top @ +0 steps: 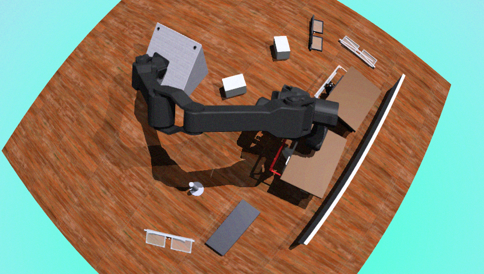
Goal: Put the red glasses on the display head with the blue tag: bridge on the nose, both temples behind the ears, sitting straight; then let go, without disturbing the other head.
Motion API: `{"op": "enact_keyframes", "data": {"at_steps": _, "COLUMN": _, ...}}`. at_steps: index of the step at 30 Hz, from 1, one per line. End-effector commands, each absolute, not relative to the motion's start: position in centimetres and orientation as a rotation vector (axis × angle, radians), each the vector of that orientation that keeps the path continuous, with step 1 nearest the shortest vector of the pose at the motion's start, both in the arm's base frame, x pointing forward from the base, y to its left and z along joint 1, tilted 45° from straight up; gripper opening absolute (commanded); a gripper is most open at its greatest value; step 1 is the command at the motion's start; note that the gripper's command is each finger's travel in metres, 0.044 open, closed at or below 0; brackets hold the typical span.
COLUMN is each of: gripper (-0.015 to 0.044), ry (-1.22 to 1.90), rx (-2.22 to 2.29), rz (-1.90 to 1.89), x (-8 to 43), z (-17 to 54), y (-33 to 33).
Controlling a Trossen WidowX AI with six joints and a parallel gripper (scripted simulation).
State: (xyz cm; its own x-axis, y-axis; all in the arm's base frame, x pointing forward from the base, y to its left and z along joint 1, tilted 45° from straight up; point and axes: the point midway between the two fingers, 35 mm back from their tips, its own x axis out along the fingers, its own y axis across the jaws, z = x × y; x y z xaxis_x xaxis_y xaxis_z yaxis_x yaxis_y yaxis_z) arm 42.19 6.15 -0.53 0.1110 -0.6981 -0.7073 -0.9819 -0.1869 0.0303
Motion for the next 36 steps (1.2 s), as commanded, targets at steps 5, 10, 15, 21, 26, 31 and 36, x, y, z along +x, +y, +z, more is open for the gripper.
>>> {"op": "enact_keyframes", "data": {"at_steps": 5, "gripper": 0.0026, "ry": 1.630, "rx": -1.944, "rz": 0.835, "x": 42.2, "z": -0.7, "y": 6.0}}
{"op": "enact_keyframes", "data": {"at_steps": 10, "gripper": 0.0107, "ry": 1.630, "rx": -1.944, "rz": 0.835, "x": 42.2, "z": -0.7, "y": 6.0}}
{"op": "enact_keyframes", "data": {"at_steps": 15, "gripper": 0.0107, "ry": 1.630, "rx": -1.944, "rz": 0.835, "x": 42.2, "z": -0.7, "y": 6.0}}
{"op": "enact_keyframes", "data": {"at_steps": 21, "gripper": 0.0107, "ry": 1.653, "rx": -1.922, "rz": 0.854, "x": 42.2, "z": 0.4, "y": 7.1}}
{"op": "enact_keyframes", "data": {"at_steps": 26, "gripper": 0.0107, "ry": 1.676, "rx": -1.902, "rz": 0.870, "x": 42.0, "z": 1.5, "y": 8.2}}
{"op": "enact_keyframes", "data": {"at_steps": 31, "gripper": 0.0107, "ry": 1.677, "rx": -1.902, "rz": 0.871, "x": 40.9, "z": 1.8, "y": 8.2}}
{"op": "enact_keyframes", "data": {"at_steps": 36, "gripper": 0.0107, "ry": 1.678, "rx": -1.902, "rz": 0.873, "x": 38.4, "z": 2.3, "y": 8.2}}
